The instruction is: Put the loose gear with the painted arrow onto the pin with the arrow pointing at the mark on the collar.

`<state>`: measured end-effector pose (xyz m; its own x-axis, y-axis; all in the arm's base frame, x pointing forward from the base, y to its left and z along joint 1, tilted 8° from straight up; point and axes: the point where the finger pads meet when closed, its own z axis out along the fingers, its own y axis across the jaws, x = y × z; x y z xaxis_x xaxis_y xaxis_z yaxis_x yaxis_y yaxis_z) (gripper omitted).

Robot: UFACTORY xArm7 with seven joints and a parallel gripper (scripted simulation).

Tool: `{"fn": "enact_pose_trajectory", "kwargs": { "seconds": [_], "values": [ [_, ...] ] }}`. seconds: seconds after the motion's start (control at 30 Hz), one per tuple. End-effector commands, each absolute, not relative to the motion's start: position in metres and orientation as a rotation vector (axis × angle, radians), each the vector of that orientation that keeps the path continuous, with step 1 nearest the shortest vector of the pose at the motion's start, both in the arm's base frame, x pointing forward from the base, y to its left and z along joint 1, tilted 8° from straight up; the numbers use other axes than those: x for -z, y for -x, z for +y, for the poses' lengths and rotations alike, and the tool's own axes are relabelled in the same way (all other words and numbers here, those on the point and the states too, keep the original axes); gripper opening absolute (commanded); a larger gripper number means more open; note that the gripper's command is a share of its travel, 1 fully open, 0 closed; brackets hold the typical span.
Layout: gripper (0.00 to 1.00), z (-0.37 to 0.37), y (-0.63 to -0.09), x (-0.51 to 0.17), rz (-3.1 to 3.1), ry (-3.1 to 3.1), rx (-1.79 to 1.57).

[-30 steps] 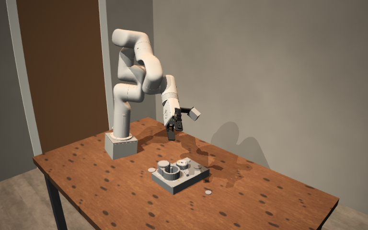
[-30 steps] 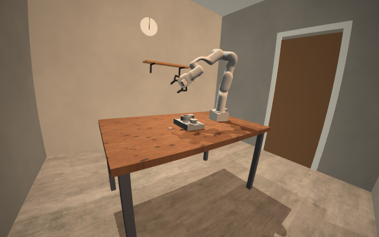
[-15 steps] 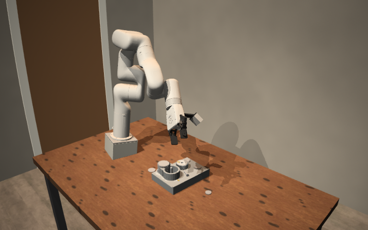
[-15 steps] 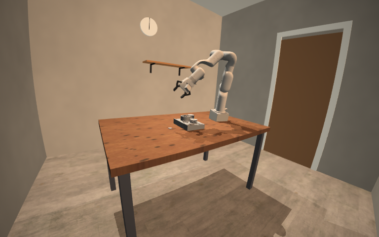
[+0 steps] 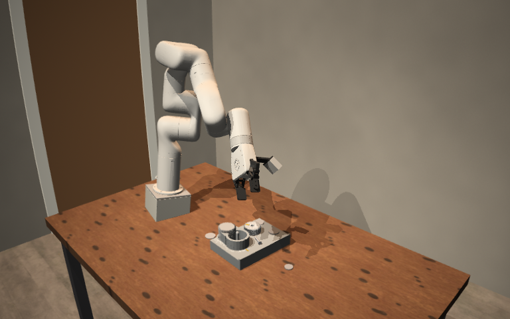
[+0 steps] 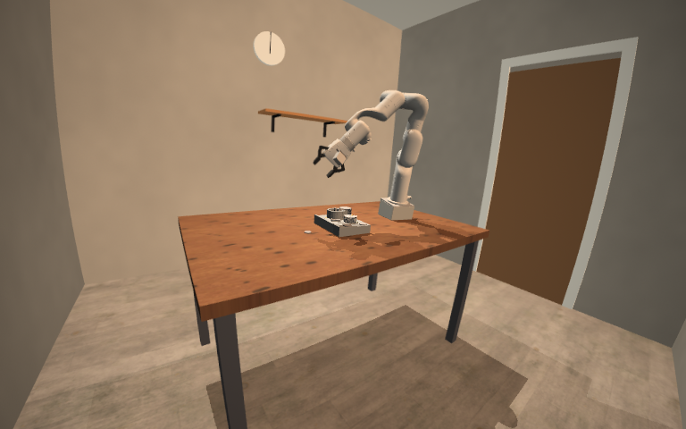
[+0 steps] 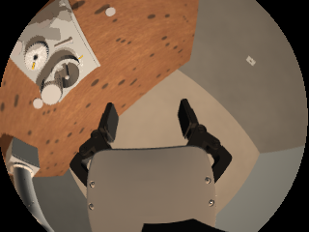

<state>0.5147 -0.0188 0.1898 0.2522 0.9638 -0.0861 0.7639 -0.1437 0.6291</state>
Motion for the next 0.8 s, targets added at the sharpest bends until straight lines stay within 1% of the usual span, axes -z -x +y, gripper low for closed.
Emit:
{"fn": "enact_pose_trajectory", "kwargs": {
  "seconds": [0.0, 0.53, 0.6, 0.77],
  "values": [
    [1.00, -0.001, -0.507, -0.172, 1.660, -1.985, -0.422],
    [1.00, -0.001, -0.507, -0.172, 1.660, -1.985, -0.422],
    [1.00, 0.030, -0.486, -0.137, 1.841, -2.031, -0.347],
    [1.00, 0.030, -0.486, -0.137, 1.841, -2.031, -0.347]
  ]
}}
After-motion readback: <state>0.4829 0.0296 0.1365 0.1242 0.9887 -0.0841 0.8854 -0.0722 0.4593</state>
